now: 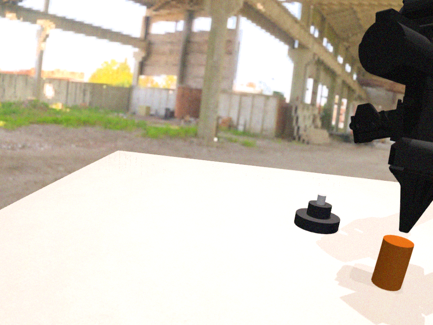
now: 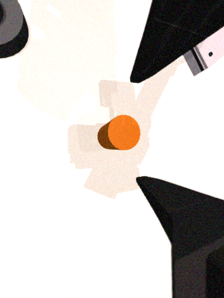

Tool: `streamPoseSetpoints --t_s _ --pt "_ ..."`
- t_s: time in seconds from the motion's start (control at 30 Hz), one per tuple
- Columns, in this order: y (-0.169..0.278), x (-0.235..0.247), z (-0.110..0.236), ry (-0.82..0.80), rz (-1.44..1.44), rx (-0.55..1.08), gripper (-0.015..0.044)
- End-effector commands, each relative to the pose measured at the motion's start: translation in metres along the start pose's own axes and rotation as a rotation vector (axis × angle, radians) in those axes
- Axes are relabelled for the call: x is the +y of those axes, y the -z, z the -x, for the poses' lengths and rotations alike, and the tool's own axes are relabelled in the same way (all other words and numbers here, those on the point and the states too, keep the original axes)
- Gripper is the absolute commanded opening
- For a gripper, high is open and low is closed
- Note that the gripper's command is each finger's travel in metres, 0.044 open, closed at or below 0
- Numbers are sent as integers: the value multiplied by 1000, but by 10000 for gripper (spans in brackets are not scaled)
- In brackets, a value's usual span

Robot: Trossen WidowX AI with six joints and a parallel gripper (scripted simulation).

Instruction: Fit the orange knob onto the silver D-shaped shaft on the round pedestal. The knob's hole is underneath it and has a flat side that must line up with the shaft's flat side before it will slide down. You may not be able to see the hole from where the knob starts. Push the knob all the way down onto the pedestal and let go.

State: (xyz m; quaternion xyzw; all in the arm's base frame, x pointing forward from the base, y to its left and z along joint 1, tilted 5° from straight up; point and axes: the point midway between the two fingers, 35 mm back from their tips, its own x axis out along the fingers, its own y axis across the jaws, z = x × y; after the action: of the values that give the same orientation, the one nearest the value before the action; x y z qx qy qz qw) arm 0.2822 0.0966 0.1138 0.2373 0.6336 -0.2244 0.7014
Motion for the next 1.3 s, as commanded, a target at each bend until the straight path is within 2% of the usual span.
streamPoseSetpoints --t_s 0.0,1.27 --pt "-1 -1 -9 2 -3 -5 440" --pt "-2 0 -66 3 -3 -5 440"
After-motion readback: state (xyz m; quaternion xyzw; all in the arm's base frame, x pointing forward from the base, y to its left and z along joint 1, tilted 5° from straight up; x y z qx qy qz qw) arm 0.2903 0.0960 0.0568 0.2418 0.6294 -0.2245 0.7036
